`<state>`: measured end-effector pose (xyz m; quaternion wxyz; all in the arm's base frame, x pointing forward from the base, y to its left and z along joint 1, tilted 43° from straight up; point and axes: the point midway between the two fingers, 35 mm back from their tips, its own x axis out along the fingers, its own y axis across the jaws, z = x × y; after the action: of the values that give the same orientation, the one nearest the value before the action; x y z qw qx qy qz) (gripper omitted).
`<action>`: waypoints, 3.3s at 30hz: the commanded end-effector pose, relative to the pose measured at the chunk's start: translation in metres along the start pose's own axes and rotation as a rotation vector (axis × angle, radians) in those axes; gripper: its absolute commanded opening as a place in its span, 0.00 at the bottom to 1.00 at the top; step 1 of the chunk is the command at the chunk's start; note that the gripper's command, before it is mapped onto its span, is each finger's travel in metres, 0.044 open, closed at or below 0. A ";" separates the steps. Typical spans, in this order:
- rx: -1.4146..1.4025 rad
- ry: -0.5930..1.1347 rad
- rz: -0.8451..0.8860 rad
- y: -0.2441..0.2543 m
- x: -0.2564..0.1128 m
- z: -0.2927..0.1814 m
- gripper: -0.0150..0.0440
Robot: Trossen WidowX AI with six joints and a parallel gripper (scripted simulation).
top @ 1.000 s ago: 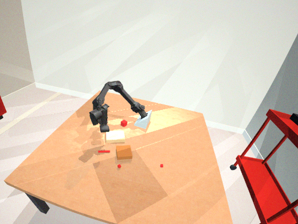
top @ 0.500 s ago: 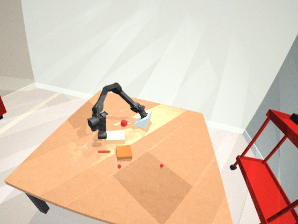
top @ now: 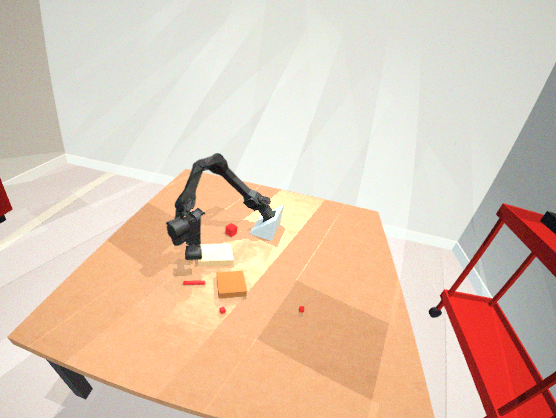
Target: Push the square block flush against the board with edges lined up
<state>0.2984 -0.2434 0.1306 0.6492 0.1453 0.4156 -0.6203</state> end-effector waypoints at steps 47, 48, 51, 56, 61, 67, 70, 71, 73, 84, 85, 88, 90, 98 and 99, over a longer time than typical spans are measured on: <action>0.002 0.004 0.002 0.001 0.001 -0.036 0.25; 0.002 0.004 0.002 0.001 0.001 -0.034 0.25; 0.002 0.004 0.002 0.002 0.000 -0.029 0.25; 0.002 0.004 0.003 0.002 0.000 -0.021 0.25; 0.002 0.003 0.003 0.003 0.000 -0.013 0.25; 0.003 0.002 0.003 0.003 0.000 -0.003 0.25; 0.003 0.002 0.003 0.002 0.000 0.002 0.25; 0.003 0.002 0.003 0.002 0.000 0.004 0.25; 0.003 0.001 0.002 0.002 0.000 0.007 0.25; 0.003 0.004 0.003 0.001 -0.054 0.005 0.25; 0.003 0.004 0.003 0.001 -0.054 0.005 0.25; -0.024 0.001 0.017 0.003 -0.053 0.003 0.25; -0.087 0.001 0.017 0.000 -0.054 -0.002 0.25; -0.366 0.003 0.015 -0.013 -0.058 -0.023 0.25; -0.400 0.003 0.015 -0.015 -0.059 -0.026 0.25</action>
<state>0.2899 -0.1933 0.1648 0.6683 0.0530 0.5029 -0.5457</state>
